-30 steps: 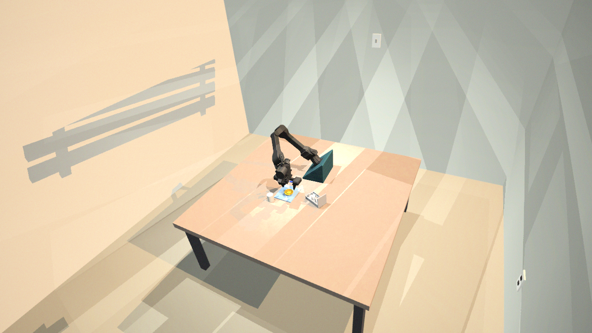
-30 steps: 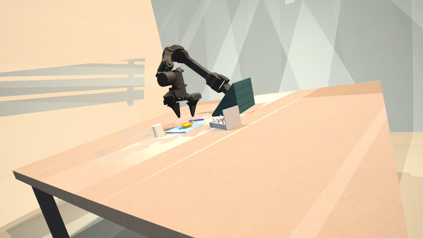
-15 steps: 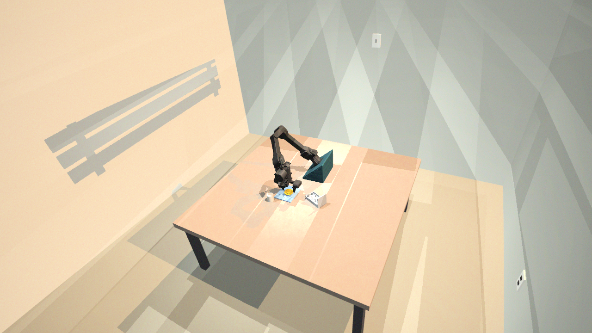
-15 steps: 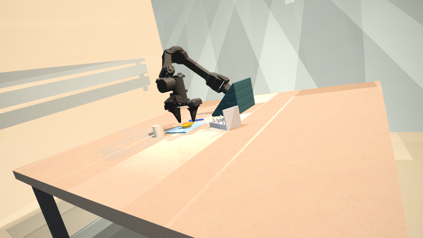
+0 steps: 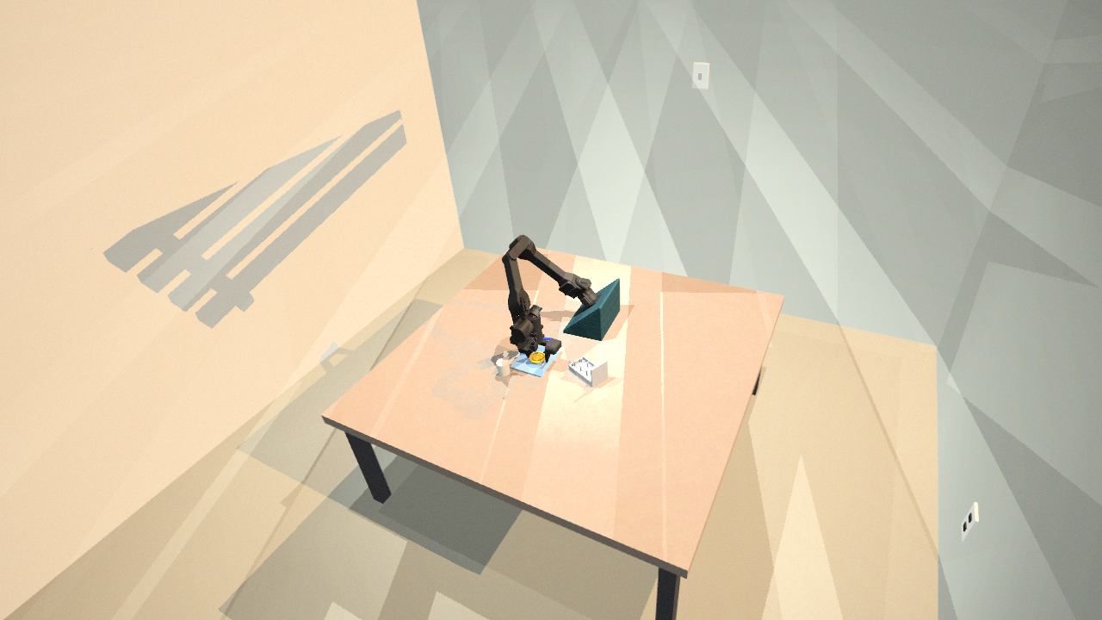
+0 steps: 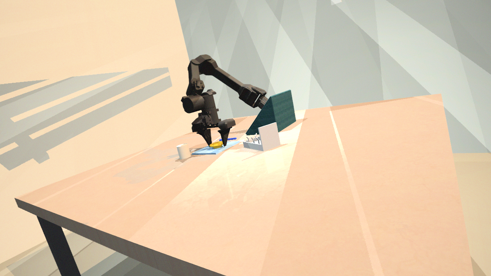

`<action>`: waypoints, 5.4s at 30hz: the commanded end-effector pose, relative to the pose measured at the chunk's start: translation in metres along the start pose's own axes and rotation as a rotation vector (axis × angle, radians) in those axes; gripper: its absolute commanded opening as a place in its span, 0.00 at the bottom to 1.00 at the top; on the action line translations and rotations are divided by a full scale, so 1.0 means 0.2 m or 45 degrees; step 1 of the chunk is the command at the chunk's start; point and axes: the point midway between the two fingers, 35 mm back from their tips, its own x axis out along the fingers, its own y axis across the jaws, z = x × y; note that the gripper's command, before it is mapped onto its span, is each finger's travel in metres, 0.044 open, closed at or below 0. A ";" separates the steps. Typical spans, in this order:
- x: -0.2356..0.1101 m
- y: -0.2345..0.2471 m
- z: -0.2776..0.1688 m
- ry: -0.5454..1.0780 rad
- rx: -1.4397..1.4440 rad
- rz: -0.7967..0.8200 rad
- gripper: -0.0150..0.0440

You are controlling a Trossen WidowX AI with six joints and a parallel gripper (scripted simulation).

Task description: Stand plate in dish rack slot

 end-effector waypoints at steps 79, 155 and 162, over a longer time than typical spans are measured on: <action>-0.85 0.61 -0.22 0.007 0.554 0.005 0.25; -0.20 0.67 -0.28 -0.465 -0.780 1.417 0.25; -0.18 0.64 -0.28 -0.716 -0.867 1.437 0.25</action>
